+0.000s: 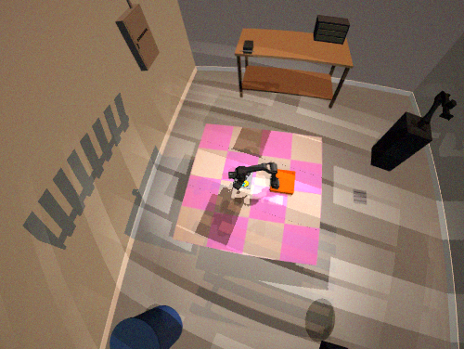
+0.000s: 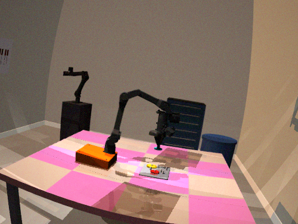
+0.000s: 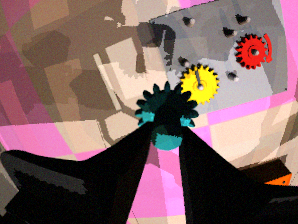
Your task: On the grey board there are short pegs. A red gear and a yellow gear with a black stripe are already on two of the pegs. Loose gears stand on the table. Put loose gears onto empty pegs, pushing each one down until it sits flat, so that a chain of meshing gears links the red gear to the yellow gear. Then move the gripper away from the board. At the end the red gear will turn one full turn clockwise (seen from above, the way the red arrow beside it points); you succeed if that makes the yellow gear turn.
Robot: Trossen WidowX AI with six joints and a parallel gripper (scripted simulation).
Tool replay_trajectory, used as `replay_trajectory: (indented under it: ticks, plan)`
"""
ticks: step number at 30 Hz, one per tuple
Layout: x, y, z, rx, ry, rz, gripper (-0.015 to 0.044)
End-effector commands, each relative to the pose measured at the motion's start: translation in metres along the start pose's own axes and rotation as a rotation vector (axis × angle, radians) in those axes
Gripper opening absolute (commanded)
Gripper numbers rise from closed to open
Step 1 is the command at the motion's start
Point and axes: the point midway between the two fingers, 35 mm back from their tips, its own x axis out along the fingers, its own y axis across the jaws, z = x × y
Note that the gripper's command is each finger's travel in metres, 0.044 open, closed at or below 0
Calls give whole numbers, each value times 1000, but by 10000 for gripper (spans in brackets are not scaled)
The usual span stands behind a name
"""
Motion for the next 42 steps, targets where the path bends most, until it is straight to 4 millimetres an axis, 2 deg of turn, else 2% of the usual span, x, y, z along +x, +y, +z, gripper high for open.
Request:
replay_trajectory:
  ticks: [1, 22, 42]
  plan:
    - [6, -7, 2, -4, 4, 1, 0]
    - [31, -49, 19, -4, 2, -3, 0]
    - [54, -92, 27, -4, 0, -7, 0]
